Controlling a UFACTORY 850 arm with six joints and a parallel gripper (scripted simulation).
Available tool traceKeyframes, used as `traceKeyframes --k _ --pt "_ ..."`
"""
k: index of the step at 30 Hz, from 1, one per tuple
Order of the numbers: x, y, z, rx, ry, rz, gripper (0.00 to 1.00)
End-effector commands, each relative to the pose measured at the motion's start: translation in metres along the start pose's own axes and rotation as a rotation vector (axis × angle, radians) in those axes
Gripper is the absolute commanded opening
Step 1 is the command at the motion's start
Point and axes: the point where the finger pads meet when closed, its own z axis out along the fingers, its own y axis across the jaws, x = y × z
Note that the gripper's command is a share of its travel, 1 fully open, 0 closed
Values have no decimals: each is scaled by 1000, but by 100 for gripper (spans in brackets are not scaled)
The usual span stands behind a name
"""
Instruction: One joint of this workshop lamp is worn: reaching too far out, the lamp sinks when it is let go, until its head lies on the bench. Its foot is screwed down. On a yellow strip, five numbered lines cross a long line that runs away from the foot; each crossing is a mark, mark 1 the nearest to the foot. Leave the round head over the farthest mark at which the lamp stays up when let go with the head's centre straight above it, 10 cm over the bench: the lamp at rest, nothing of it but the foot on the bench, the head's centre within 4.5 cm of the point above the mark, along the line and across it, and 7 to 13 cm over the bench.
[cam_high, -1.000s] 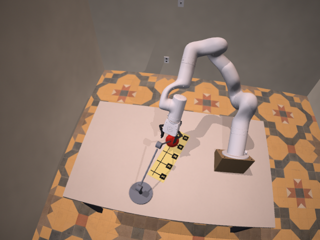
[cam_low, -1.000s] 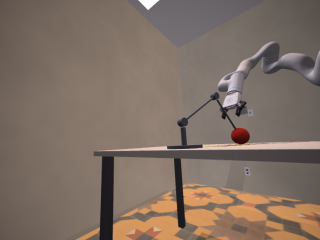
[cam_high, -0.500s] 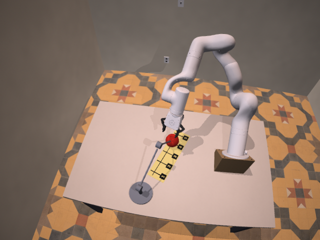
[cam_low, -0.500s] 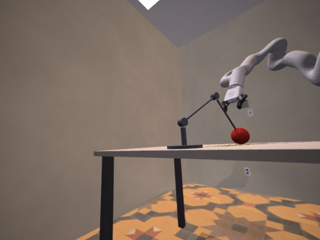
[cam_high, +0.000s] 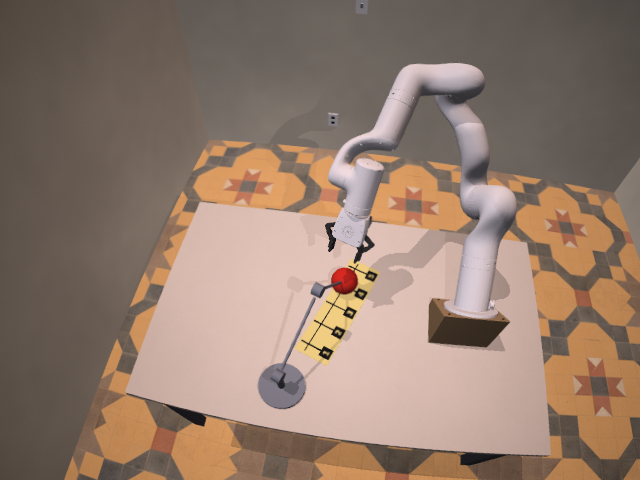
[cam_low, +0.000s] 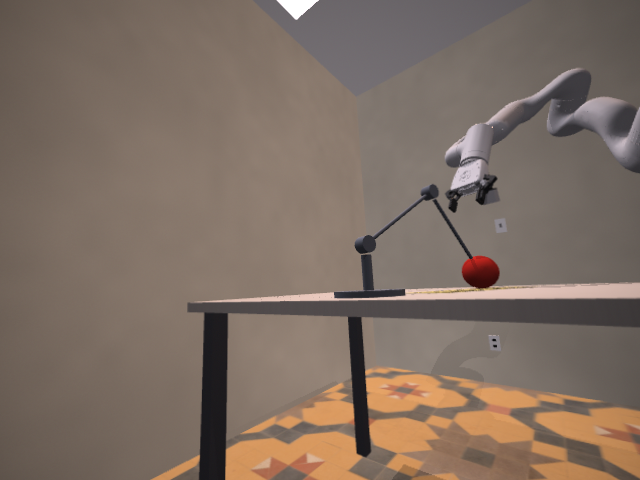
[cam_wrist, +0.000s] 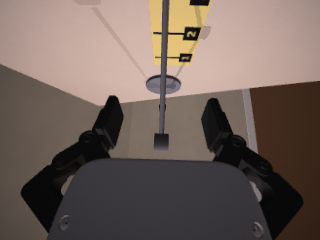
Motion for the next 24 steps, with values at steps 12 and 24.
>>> traceKeyframes --k 12,24 --pt "0 -1 -14 2 -1 0 100" --pt "-1 -1 -11 2 -2 0 100"
